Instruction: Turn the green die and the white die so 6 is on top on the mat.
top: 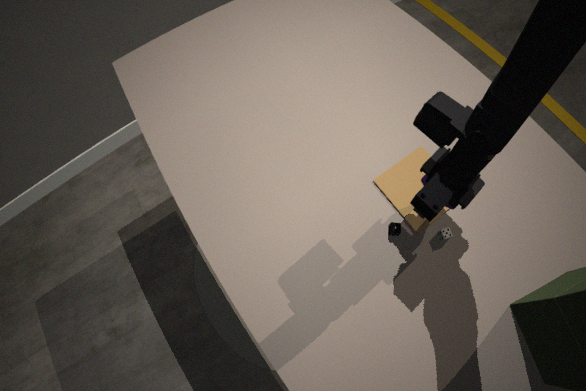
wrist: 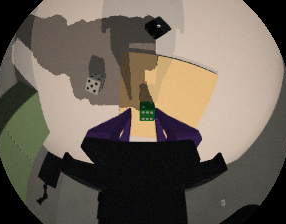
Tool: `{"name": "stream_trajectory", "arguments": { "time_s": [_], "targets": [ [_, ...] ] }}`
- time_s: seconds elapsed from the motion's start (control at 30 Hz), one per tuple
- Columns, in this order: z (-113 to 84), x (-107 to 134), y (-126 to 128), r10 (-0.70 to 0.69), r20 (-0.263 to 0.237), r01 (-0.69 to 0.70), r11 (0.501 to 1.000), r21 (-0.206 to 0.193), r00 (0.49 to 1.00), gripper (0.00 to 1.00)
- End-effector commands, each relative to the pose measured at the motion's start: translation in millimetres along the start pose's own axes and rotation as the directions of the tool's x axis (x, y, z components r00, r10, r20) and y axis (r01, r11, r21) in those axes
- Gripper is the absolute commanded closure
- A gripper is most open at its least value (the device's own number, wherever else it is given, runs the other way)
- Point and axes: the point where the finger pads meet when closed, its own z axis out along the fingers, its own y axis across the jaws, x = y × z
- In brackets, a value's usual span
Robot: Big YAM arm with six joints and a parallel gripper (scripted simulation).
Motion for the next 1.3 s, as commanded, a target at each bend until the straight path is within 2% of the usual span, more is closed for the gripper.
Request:
{"name": "stream_trajectory", "arguments": {
  "time_s": [0.0, 0.33, 0.6, 0.7, 0.73, 1.27],
  "targets": [
    [-24.0, 6, -10, 0.024, -0.001, -0.024, 0.999, 0.022, 1.000, 0.67],
    [-75.1, 2, -9, 0.013, -0.001, -0.013, 1.000, 0.022, 1.000, 0.67],
    [-88.5, 1, -9, 0.010, -0.001, -0.010, 1.000, 0.023, 1.000, 0.67],
    [-84.1, 1, -9, 0.009, -0.001, -0.009, 1.000, 0.017, 1.000, 0.67],
    [-83.6, 1, -11, 0.009, -0.001, -0.009, 1.000, 0.023, 1.000, 0.00],
    [-83.5, 1, -10, 0.008, -0.001, -0.008, 1.000, 0.023, 1.000, 0.00]
  ]
}}
